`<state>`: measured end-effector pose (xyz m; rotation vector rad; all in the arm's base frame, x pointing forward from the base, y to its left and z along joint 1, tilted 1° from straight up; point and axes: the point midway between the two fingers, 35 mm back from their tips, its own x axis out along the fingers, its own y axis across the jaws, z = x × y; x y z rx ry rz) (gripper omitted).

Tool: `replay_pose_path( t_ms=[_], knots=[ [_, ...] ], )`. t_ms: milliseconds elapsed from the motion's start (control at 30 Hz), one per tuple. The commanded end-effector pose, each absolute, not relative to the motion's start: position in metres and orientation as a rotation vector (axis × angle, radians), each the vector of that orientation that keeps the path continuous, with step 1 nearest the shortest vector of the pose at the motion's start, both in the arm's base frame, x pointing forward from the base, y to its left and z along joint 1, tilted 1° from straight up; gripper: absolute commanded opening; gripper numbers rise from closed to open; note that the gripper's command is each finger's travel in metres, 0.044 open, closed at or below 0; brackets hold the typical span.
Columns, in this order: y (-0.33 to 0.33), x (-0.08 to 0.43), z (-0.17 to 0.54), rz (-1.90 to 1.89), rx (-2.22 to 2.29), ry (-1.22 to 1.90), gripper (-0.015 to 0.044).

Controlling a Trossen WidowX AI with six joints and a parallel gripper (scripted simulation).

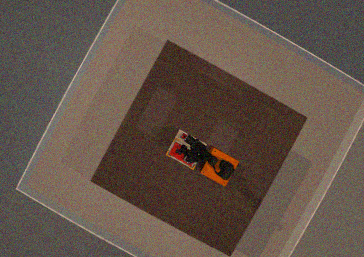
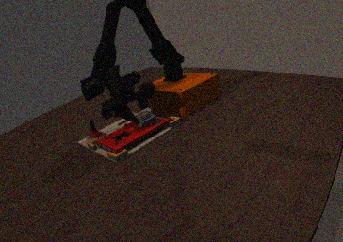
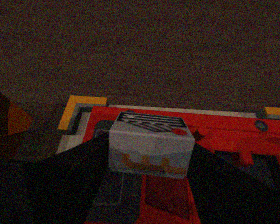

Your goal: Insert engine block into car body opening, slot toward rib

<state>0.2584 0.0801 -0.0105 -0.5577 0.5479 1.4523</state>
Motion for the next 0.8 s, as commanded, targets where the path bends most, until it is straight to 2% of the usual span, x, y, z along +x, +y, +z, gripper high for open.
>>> replay_pose_path(
  t_ms=[0,33,600,767],
  knots=[
    [0.0804,0.2585,-0.0163,1.455,-0.564,0.545,0.0],
    [0.0802,0.2585,-0.0127,1.455,-0.564,0.545,0.0],
    [0.0803,0.2585,-0.0113,1.451,-0.556,0.544,0.044],
    [0.0803,0.2585,-0.0113,1.451,-0.556,0.544,0.044]
  ],
)
